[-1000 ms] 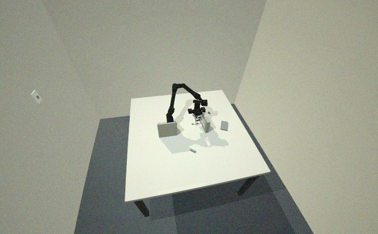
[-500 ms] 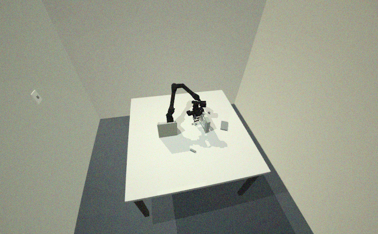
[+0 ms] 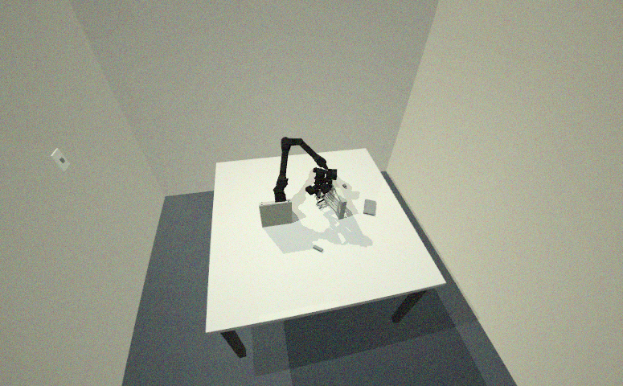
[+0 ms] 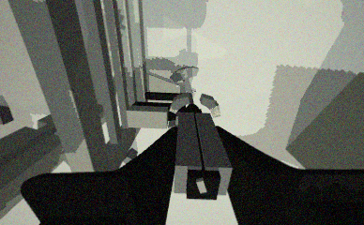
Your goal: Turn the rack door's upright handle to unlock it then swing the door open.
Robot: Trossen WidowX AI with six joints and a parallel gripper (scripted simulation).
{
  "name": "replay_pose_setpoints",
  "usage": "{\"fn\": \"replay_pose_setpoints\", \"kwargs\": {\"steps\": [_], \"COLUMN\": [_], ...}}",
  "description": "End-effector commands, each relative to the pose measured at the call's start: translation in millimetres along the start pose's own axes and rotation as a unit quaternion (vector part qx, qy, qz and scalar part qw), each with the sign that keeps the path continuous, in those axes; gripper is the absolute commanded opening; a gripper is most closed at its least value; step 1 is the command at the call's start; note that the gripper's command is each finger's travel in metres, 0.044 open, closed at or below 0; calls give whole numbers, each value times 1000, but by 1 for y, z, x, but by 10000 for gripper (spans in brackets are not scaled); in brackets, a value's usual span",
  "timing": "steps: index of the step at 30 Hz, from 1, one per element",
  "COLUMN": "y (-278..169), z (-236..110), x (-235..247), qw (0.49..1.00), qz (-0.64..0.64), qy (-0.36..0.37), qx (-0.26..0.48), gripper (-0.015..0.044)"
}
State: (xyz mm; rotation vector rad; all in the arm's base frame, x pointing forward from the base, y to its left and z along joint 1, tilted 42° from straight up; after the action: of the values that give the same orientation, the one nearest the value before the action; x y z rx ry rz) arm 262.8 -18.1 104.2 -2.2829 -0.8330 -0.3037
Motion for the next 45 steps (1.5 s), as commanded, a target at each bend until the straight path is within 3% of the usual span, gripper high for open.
{"fn": "replay_pose_setpoints", "kwargs": {"steps": [1, 45], "y": [1, 32], "z": [0, 0], "x": [-6, -89], "qw": [999, 942], "qz": [-52, -335], "qy": [4, 0], "qx": [-5, -7], "gripper": [28, 28]}}
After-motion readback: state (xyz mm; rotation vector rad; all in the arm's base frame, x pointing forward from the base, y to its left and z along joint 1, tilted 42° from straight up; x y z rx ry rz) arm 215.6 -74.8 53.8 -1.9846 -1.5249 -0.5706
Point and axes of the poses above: the point midway between the two fingers, 35 mm back from their tips, its own z axis out along the fingers, its own x axis across the jaws, y = z × x, the point moved 9 cm from there along -z, back along the fingers, and after that the axes turned 11 degrees about -z, right-handed, at the moved point
